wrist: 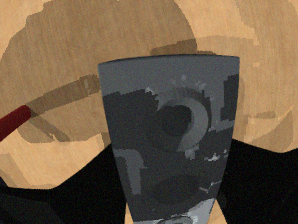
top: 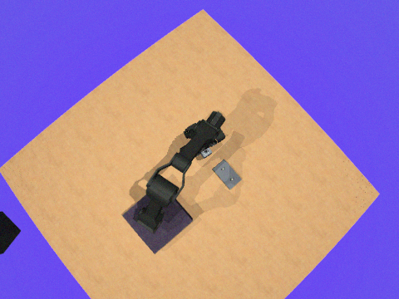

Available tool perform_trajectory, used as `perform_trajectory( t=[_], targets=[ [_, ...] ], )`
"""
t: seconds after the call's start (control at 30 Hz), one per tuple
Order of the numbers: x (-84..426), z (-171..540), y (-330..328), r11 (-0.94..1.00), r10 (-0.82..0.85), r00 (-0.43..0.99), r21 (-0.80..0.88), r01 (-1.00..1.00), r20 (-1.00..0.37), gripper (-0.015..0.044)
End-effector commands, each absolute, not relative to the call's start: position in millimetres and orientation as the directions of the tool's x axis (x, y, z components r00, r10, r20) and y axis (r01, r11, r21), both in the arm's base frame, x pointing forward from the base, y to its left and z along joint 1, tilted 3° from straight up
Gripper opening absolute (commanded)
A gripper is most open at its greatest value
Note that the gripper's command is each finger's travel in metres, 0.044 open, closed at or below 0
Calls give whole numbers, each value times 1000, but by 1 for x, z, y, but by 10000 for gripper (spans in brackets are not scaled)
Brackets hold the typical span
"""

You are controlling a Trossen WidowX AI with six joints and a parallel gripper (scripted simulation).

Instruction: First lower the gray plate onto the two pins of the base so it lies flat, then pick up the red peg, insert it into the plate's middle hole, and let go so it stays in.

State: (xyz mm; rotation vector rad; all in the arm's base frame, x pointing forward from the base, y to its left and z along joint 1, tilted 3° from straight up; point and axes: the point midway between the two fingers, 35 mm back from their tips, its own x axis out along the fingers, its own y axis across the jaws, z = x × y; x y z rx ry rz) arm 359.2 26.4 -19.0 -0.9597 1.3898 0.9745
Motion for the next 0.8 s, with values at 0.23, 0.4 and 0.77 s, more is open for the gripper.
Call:
perform_trajectory(
  t=[0.23, 0.4, 0.77],
  targets=[
    [368, 18, 28, 324, -13, -28, 22, -946, -1000, 0],
    [369, 34, 28, 324, -13, -28, 22, -946, -1000, 0],
    [370, 69, 29, 324, -13, -27, 22, -946, -1000, 0]
  ],
)
